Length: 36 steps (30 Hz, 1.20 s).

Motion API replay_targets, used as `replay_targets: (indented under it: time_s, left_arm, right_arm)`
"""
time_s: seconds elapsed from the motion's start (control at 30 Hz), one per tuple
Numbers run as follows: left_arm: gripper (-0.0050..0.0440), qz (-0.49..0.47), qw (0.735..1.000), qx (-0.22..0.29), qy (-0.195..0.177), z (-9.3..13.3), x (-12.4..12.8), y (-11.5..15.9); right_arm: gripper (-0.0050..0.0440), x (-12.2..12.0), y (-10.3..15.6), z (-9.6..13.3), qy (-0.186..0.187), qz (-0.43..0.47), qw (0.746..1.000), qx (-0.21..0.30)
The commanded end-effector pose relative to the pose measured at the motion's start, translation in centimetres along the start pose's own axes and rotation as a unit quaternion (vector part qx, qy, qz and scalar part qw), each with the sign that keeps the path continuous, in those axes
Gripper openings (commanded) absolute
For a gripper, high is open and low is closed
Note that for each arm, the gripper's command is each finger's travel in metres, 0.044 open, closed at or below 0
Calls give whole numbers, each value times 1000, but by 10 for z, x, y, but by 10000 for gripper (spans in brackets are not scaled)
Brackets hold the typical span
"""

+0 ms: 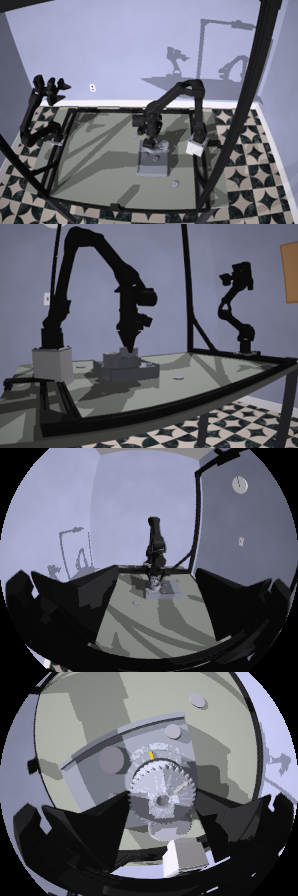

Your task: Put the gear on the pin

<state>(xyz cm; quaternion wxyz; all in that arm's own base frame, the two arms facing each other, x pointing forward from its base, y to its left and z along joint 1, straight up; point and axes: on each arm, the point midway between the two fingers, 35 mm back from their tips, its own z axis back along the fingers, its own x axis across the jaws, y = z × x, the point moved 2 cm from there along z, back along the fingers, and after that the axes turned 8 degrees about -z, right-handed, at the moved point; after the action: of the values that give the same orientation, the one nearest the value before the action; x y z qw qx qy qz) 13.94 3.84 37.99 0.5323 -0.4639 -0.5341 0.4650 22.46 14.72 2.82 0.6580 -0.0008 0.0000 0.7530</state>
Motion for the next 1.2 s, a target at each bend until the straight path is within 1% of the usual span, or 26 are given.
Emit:
replay_targets:
  time_s: [0.0, 1.17]
  left_arm:
    - [400, -1, 1000, 0, 1, 0, -1, 0]
    - [400, -1, 1000, 0, 1, 0, -1, 0]
  right_arm:
    - [0, 0, 0, -1, -1, 12, 1000, 1]
    - [0, 0, 0, -9, -1, 86, 996, 0]
